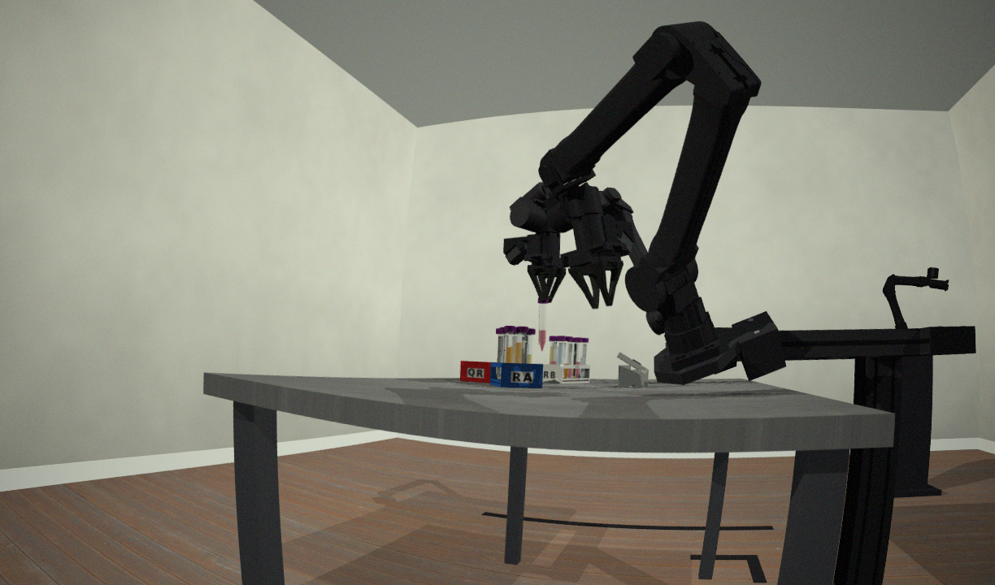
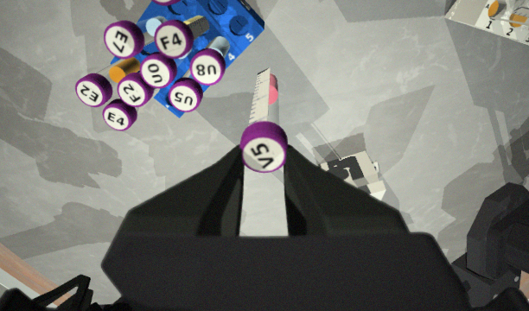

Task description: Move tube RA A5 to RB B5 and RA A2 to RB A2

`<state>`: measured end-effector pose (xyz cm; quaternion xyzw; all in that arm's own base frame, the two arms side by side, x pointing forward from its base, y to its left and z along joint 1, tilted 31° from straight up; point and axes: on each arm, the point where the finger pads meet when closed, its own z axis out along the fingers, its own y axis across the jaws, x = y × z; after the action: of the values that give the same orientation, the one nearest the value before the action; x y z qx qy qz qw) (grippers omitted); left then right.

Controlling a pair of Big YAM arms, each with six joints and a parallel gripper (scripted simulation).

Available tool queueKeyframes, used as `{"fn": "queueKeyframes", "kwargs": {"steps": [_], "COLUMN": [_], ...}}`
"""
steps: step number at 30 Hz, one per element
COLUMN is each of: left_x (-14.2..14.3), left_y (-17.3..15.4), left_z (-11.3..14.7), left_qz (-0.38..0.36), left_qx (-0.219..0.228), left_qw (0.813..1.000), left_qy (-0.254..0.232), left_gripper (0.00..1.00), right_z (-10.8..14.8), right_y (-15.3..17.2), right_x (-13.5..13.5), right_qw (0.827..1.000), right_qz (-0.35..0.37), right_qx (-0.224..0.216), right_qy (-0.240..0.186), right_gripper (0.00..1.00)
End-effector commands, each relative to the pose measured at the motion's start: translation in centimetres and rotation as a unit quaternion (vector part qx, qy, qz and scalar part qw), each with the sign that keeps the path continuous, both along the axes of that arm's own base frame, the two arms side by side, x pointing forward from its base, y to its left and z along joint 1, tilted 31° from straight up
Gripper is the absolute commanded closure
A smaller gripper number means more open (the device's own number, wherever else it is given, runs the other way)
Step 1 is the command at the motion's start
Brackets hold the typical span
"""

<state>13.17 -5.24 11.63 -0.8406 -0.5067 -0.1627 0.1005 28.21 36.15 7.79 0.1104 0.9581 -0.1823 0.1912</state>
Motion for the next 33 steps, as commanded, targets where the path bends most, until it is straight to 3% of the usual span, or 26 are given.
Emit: {"fn": "queueKeyframes", "kwargs": {"steps": [1, 7, 9, 18, 23, 31, 33], "left_x": [0.6, 0.6, 0.6, 0.6, 0.6, 0.6, 0.6], "left_y": [-0.6, -0.6, -0.6, -0.6, -0.6, -0.6, -0.6], "left_z": [0.9, 0.9, 0.9, 0.9, 0.9, 0.9, 0.9], "left_qz": [0.000, 0.000, 0.000, 0.000, 0.000, 0.000, 0.000], "left_qx": [-0.010, -0.010, -0.010, -0.010, -0.010, -0.010, -0.010], "left_qw": [1.000, 1.000, 1.000, 1.000, 1.000, 1.000, 1.000], "left_qy": [-0.009, -0.009, -0.009, -0.009, -0.009, -0.009, -0.009], "left_gripper": [0.70, 0.70, 0.70, 0.70, 0.70, 0.70, 0.70], "right_z": [0.4, -0.4, -0.8, -2.3, -2.9, -4.2, -4.1], "right_y": [2.8, 2.9, 4.4, 6.4, 6.5, 8.9, 8.3], "right_x": [0.0, 0.8, -1.0, -2.6, -2.1, -4.5, -2.7], "right_qw": [1.000, 0.999, 1.000, 1.000, 1.000, 1.000, 1.000], "right_qz": [-0.005, -0.022, -0.006, -0.005, -0.017, -0.005, -0.022], "right_qx": [0.017, 0.020, 0.020, 0.017, 0.018, 0.017, 0.016], "right_qy": [-0.011, -0.013, -0.012, -0.010, -0.010, -0.009, -0.010], "right_gripper": [1.00, 1.00, 1.00, 1.00, 1.00, 1.00, 1.00]}}
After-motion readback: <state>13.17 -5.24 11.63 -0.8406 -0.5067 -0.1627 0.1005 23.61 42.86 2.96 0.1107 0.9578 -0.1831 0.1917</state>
